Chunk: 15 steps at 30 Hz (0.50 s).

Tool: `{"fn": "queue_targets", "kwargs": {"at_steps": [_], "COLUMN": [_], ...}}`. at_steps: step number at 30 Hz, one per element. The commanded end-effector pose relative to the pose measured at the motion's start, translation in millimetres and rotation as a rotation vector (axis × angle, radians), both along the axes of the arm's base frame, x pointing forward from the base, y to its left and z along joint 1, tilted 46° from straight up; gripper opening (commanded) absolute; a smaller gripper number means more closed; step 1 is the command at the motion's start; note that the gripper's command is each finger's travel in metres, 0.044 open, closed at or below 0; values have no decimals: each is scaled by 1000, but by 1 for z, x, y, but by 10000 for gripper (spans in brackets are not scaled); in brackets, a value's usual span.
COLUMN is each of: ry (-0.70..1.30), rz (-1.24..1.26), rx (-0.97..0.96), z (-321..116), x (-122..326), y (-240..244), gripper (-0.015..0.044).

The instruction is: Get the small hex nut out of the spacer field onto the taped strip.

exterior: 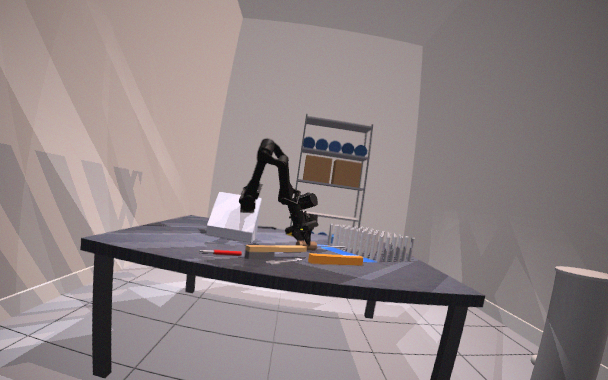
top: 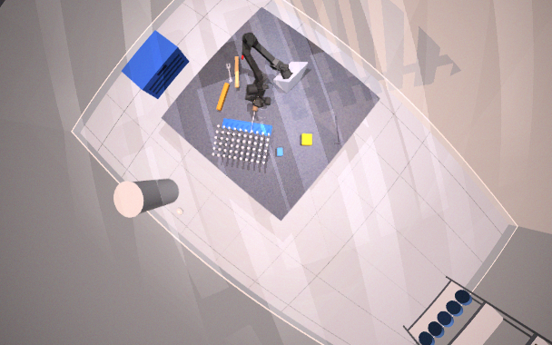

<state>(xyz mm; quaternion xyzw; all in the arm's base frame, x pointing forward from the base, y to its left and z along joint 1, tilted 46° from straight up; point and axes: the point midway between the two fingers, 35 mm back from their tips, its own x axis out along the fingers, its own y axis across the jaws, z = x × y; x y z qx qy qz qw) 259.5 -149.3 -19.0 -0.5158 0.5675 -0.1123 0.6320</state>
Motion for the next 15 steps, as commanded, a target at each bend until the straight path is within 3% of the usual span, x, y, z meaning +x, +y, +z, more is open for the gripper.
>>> {"fn": "queue_targets", "kwargs": {"at_steps": [1, 15], "ry": [1, 1], "rz": [2, 2], "rx": [-3, -3], "z": [2, 4], "x": [-3, -9], "y": [-1, -2], "gripper": [0, 0]}}
